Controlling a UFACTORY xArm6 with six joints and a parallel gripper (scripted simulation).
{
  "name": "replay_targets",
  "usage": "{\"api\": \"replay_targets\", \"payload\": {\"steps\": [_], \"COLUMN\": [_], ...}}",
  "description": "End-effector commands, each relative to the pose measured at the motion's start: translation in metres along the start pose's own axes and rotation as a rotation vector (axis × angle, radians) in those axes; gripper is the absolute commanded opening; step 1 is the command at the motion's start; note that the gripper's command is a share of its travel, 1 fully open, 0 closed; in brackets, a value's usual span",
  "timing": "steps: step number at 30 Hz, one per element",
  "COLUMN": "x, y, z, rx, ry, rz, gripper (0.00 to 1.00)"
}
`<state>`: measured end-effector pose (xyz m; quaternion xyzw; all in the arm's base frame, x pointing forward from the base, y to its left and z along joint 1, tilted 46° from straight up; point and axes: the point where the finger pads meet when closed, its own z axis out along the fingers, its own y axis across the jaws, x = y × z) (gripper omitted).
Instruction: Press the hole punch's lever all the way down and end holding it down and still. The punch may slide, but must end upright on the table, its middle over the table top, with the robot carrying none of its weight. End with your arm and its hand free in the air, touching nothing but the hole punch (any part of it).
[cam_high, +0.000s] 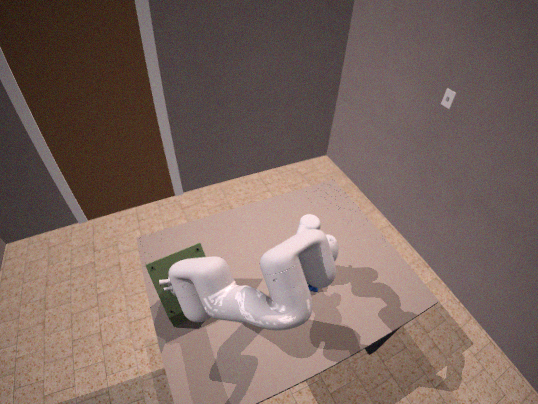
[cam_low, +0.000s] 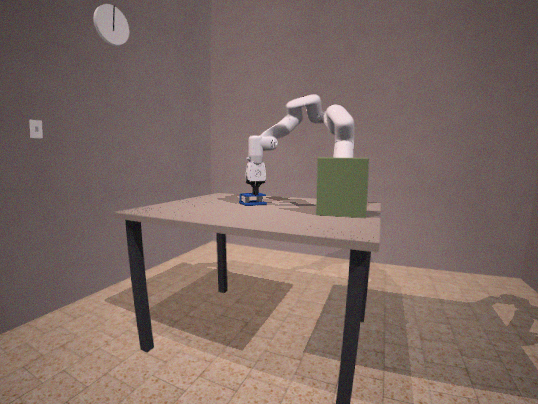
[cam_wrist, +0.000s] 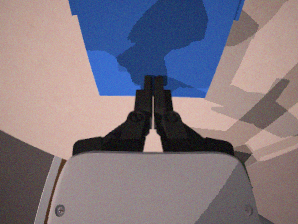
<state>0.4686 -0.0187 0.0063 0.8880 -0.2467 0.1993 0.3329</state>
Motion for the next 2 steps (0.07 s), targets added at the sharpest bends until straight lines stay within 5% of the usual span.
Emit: {"api": "replay_targets", "payload": {"steps": [1,2], "x": [0.0001,0.0001], "y": [0.0007,0.0007], "z": [0.0006,0.0006], "rx": [-0.001,-0.001], "ry": [-0.001,-0.001], "rz": [0.001,0.001], "gripper": [0.0,0.0]}}
